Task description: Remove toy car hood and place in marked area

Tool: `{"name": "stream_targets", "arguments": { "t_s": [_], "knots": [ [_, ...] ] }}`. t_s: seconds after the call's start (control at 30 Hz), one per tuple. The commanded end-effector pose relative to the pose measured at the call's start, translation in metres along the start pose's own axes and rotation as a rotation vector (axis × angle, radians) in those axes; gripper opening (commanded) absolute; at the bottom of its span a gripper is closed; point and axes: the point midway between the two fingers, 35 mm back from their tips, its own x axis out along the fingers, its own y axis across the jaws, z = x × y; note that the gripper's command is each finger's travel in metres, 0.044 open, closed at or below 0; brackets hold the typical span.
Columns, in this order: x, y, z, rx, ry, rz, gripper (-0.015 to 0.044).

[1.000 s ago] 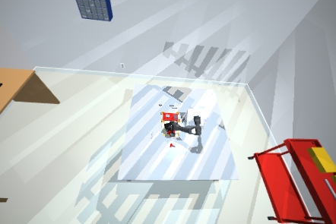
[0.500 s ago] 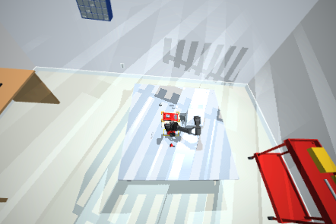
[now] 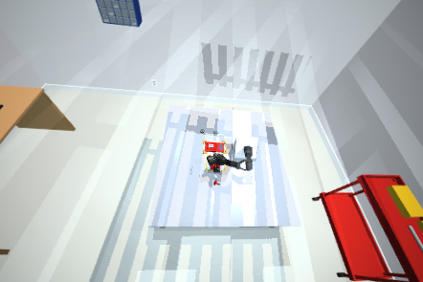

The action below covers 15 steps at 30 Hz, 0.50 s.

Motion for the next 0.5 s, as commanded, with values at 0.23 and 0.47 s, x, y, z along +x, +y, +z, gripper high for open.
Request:
{"name": "stream_targets", "arguments": {
  "t_s": [0.23, 0.47],
  "knots": [
    [0.0065, -0.0006, -0.0003, 0.005, 0.0, -0.004, 0.0],
    [0.0099, -0.0006, -0.0004, 0.005, 0.0, -0.004, 0.0]
  ]
}}
